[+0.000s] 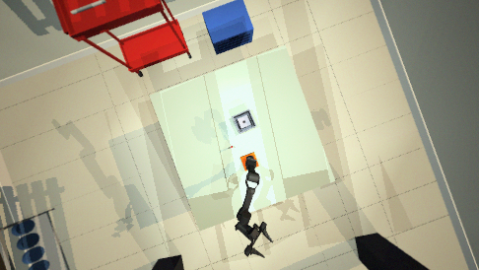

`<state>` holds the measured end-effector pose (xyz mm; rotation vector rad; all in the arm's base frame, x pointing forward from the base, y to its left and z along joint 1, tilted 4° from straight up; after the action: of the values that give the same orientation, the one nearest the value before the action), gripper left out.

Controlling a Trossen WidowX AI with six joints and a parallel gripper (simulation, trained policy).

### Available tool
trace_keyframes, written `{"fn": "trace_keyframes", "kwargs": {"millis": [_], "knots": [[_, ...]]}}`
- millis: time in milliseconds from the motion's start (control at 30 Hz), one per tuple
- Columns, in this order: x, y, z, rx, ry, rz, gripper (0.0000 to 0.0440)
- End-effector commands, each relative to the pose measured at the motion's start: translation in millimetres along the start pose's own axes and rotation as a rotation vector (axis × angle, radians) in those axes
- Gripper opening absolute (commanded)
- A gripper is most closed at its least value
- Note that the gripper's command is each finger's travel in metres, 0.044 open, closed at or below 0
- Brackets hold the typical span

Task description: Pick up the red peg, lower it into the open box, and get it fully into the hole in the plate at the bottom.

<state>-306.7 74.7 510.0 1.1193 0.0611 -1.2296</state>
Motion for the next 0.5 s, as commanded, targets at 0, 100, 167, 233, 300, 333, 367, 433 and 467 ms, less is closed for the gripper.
{"fn": "trace_keyframes", "kwargs": {"millis": [0,100,167,233,300,333,367,433,467], "knots": [[-1.3,2.4,-3.1,0.006,-0.014,-0.002,0.042],[-11.0,4.5,-20.1,0.052,-0.087,0.019,0.044],[-18.7,3.7,-33.5,0.089,-0.143,0.039,0.044],[-25.9,2.8,-47.4,0.125,-0.201,0.057,0.044],[-32.5,2.1,-61.6,0.159,-0.259,0.076,0.0439],[-35.5,1.9,-68.7,0.176,-0.288,0.086,0.0439],[-38.4,1.8,-76.0,0.192,-0.318,0.096,0.0439],[-43.7,1.7,-90.5,0.222,-0.377,0.117,0.0438],[-46.2,1.8,-97.9,0.237,-0.407,0.128,0.0438]]}}
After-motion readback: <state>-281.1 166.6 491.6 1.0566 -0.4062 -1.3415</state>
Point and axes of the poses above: the point midway between the two fingers, 35 mm back from their tips, its own z axis out along the fingers, its own x axis across the jaws, y = z × x, the point moved 7 cm from there along -z, back along the fingers, and after that the axes turned 2 degrees about z, right-handed, at the moved point
